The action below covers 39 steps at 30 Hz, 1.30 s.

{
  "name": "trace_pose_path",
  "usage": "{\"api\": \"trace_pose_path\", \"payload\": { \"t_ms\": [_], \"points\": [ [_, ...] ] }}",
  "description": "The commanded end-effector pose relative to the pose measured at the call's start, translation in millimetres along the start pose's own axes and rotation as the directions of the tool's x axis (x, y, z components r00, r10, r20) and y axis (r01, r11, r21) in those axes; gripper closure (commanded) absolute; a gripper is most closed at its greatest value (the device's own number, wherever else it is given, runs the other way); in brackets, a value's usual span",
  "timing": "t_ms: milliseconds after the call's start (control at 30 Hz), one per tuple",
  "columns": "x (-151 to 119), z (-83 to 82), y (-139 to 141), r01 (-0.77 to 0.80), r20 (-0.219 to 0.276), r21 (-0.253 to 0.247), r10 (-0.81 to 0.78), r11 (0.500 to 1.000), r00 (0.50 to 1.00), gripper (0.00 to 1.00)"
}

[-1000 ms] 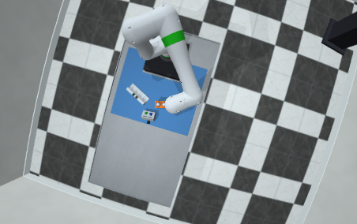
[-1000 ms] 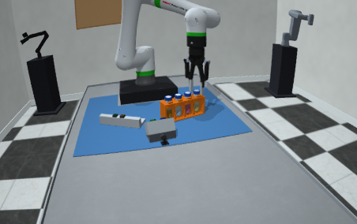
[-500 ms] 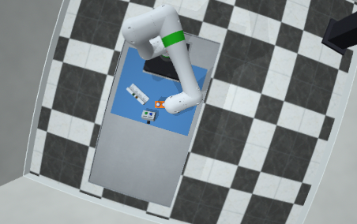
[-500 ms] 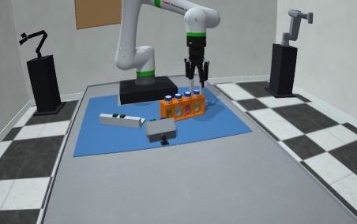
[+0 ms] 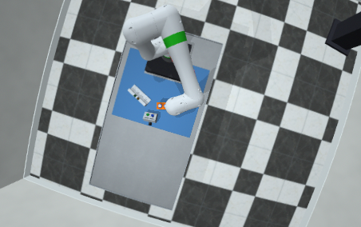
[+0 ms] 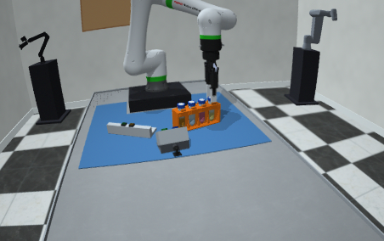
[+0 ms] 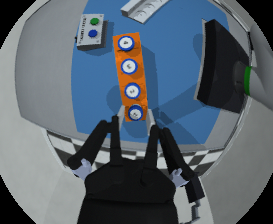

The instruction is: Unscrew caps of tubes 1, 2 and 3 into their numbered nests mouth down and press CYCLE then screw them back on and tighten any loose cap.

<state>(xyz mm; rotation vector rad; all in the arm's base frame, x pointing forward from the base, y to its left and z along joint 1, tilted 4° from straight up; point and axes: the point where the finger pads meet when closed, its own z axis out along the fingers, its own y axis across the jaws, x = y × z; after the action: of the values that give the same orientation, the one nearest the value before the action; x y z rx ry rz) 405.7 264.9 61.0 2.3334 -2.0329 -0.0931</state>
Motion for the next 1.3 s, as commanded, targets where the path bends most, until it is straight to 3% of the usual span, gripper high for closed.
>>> {"api": "trace_pose_path", "payload": {
  "t_ms": [0,233,267,733,967,1133,1200,1267],
  "points": [
    [-0.1,-0.2,-0.1,-0.269,-0.015,0.016,0.269,0.963,0.963,0.65],
    [-0.1,-0.2,-0.1,-0.269,-0.015,0.016,0.269,0.963,0.963,0.65],
    [-0.1,-0.2,-0.1,-0.269,-0.015,0.016,0.269,0.963,0.963,1.00],
    [-0.1,-0.2,-0.1,-0.269,-0.015,0.016,0.269,0.963,0.963,1.00],
    [-0.1,-0.4,-0.1,0.078,-0.020,0.010,-0.078,0.997,0.997,1.00],
    [-0.1,-0.5,-0.1,0.322,-0.022,0.005,-0.322,0.947,0.947,1.00],
    [-0.1,-0.5,-0.1,0.322,-0.022,0.005,-0.322,0.947,0.947,1.00],
    [-0.1,-0.6,-0.1,0.415,-0.022,0.003,-0.415,0.910,0.910,1.00]
  ]
}}
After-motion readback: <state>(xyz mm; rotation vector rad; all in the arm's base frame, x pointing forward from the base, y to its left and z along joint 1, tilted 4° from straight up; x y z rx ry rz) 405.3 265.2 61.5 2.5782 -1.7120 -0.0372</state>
